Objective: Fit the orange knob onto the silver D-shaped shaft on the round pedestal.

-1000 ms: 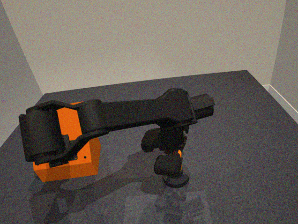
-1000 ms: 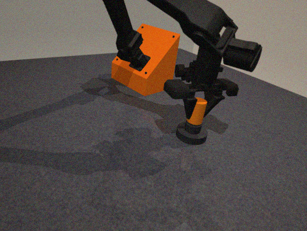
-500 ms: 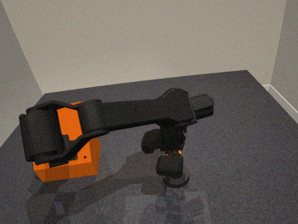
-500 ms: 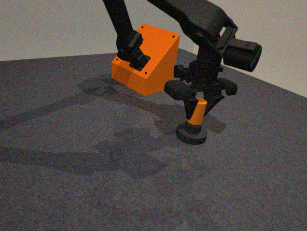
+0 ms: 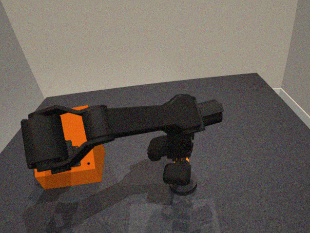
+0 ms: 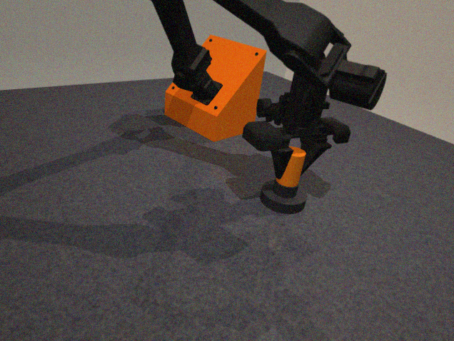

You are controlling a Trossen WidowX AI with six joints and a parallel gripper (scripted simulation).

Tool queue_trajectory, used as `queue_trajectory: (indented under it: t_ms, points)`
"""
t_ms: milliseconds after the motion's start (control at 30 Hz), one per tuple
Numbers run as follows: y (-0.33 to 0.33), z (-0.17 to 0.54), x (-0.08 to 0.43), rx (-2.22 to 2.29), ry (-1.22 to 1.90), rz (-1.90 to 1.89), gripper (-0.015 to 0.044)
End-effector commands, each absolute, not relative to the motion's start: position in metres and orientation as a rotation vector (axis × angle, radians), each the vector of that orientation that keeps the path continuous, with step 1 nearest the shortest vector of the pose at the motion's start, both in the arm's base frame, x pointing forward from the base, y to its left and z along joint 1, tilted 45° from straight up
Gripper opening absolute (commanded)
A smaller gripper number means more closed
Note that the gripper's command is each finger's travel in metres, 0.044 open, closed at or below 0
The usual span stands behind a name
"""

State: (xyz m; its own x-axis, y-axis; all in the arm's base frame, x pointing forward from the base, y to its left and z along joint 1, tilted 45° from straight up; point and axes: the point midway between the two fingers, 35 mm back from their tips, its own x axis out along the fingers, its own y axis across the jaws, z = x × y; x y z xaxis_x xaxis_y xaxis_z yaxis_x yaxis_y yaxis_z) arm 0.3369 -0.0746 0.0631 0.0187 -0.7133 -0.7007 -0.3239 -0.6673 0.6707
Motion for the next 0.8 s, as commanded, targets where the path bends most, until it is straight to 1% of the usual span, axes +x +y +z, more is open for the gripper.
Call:
queue_trajectory:
  t_ms: [0, 33, 600, 767]
  points:
    - [-0.0743, 0.0630, 0.3369, 1.979, -1.060, -1.692, 0.0000]
    - [-0.0743, 0.0630, 0.3369, 1.979, -1.060, -1.692, 0.0000]
    - [-0.0743, 0.0630, 0.3369, 1.979, -1.060, -1.692, 0.0440]
    - [-0.0743, 0.0630, 0.3369, 1.979, -1.060, -1.692, 0.0440]
